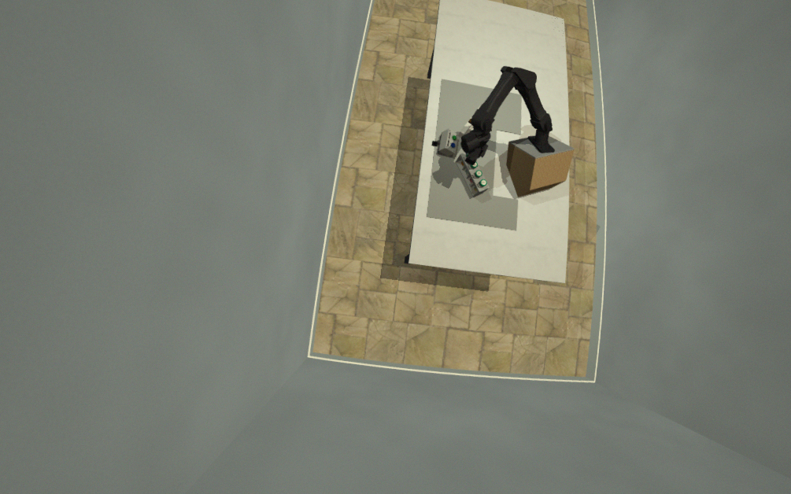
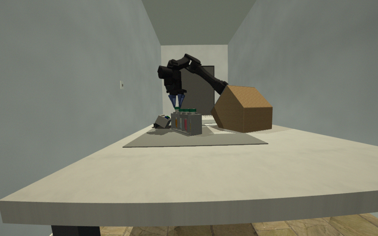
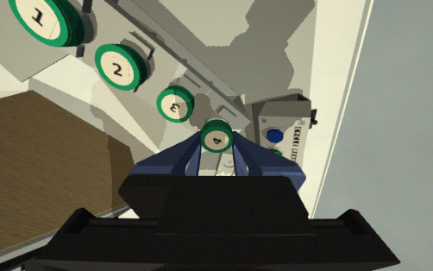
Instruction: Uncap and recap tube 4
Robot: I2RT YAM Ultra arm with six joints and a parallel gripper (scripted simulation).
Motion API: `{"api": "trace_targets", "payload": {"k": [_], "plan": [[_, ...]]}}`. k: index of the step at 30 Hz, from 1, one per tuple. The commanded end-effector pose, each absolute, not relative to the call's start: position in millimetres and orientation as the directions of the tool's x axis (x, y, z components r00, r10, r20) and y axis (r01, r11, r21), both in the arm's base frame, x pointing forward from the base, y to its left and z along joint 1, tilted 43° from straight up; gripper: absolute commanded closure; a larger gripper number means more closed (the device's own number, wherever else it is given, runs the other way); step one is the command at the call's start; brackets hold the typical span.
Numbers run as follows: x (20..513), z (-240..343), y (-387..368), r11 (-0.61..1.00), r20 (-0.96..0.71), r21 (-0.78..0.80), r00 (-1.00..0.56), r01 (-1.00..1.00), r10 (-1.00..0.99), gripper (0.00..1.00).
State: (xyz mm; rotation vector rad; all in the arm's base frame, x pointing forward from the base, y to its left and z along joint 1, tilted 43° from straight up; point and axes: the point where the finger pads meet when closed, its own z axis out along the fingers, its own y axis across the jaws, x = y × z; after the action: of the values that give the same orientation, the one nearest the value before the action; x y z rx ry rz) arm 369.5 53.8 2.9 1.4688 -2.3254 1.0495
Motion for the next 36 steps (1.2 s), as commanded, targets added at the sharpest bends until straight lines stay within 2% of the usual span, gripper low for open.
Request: {"api": "trace_targets", "payload": {"k": [1, 36], "plan": [[369.7, 10.0, 63.6, 0.237, 0.489, -0.472, -0.475, -0.849, -0.732, 1.0], [370.7, 14.0, 62.4, 0.237, 0.486, -0.475, -0.477, -0.847, -0.732, 1.0]]}}
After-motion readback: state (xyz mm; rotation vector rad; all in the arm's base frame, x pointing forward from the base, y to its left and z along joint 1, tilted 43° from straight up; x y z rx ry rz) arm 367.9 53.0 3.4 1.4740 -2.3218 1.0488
